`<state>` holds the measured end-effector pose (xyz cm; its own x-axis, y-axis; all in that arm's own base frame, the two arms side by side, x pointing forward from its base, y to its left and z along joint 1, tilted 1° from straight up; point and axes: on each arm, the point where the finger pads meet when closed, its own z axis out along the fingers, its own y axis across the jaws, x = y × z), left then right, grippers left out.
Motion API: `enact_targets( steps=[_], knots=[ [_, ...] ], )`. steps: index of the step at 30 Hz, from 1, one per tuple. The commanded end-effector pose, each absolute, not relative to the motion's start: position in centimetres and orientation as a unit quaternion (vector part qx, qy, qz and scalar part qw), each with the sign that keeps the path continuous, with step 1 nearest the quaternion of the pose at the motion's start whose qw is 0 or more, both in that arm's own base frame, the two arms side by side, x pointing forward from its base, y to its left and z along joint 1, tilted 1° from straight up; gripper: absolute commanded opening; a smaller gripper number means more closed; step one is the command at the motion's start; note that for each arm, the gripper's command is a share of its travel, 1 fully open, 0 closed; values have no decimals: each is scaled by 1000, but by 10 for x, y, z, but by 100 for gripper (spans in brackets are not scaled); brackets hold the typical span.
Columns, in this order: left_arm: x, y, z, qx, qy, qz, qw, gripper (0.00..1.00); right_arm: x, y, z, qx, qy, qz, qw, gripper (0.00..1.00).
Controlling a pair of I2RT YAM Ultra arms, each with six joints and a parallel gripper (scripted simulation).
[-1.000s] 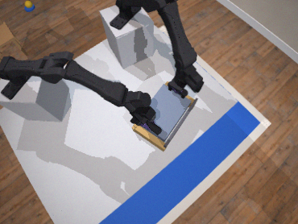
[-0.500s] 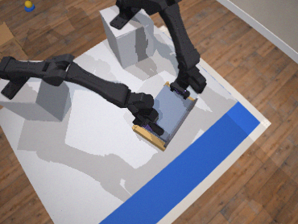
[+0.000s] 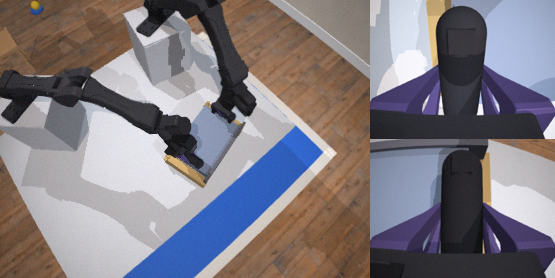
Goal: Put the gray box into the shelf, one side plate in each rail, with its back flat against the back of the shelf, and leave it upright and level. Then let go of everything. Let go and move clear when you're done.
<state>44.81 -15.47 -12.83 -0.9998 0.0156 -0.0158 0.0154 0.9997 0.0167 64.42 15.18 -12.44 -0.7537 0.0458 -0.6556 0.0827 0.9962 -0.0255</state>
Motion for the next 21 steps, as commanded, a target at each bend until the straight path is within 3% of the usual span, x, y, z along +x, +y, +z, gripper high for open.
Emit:
enact_targets(
  steps=[1, 6, 10, 11, 15, 21],
  knots=[
    [505, -176, -75, -1, 994, -27, 102, 15, 684, 151, -65, 49, 905, -14, 422, 15],
    [497, -173, -93, -2, 996, -23, 85, 15, 681, 148, -81, 49, 910, -19, 412, 15],
    [507, -173, -75, -4, 994, -27, 105, 15, 686, 158, -55, 46, 902, -10, 428, 15],
    [506, -174, -75, -4, 994, -28, 103, 100, 686, 157, -54, 47, 902, -10, 429, 100],
    [495, -169, -98, -4, 997, -17, 81, 100, 675, 154, -84, 43, 914, -19, 403, 100],
    [492, -168, -105, -4, 997, -15, 74, 100, 675, 154, -80, 42, 915, -20, 401, 100]
  ],
)
